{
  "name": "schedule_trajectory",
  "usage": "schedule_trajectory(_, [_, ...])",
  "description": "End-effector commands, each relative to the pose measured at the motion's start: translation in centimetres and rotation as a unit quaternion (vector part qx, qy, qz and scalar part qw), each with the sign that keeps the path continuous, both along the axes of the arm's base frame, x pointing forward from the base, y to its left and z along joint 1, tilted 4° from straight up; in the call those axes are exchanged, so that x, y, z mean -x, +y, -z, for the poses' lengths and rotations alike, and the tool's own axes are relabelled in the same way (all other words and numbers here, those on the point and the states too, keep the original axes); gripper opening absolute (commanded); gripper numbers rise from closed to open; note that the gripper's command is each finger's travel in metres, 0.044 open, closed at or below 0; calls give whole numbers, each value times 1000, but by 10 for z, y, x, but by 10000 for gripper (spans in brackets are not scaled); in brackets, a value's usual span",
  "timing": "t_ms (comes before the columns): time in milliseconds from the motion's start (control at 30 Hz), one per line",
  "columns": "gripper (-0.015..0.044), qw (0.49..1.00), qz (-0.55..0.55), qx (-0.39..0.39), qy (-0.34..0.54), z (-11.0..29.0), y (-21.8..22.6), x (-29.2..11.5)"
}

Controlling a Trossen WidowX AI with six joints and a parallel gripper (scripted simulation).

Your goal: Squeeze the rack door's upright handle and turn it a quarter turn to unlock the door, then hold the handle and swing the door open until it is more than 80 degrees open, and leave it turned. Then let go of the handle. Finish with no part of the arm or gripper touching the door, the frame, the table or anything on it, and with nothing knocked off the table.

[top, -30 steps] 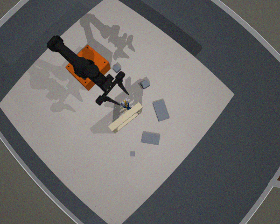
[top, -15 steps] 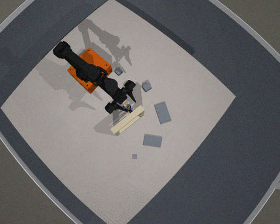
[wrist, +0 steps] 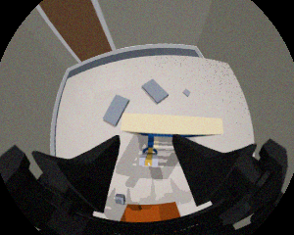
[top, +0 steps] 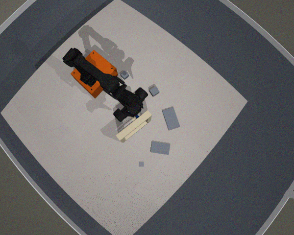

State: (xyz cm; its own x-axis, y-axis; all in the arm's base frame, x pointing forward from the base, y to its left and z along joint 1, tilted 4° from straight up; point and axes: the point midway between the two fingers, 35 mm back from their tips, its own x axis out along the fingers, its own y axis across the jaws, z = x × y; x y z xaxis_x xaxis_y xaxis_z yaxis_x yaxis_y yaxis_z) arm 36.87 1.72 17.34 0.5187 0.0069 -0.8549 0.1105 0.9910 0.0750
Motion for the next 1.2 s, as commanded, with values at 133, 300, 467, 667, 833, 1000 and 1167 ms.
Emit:
schedule_trajectory(133, [292, 994, 17, 2, 107, 21, 3, 7])
schedule_trajectory(300, [292, 984, 27, 5, 176, 33, 4, 15])
schedule_trajectory(467, [292, 969, 36, 11, 244, 42, 6, 24])
schedule_trajectory(667, [292, 960, 41, 15, 277, 46, 7, 28])
schedule_trajectory(833, [292, 960, 41, 15, 277, 52, 7, 28])
schedule_trajectory(1000, [292, 960, 41, 15, 277, 60, 6, 27])
schedule_trajectory(1167, [292, 960, 41, 15, 277, 68, 6, 27])
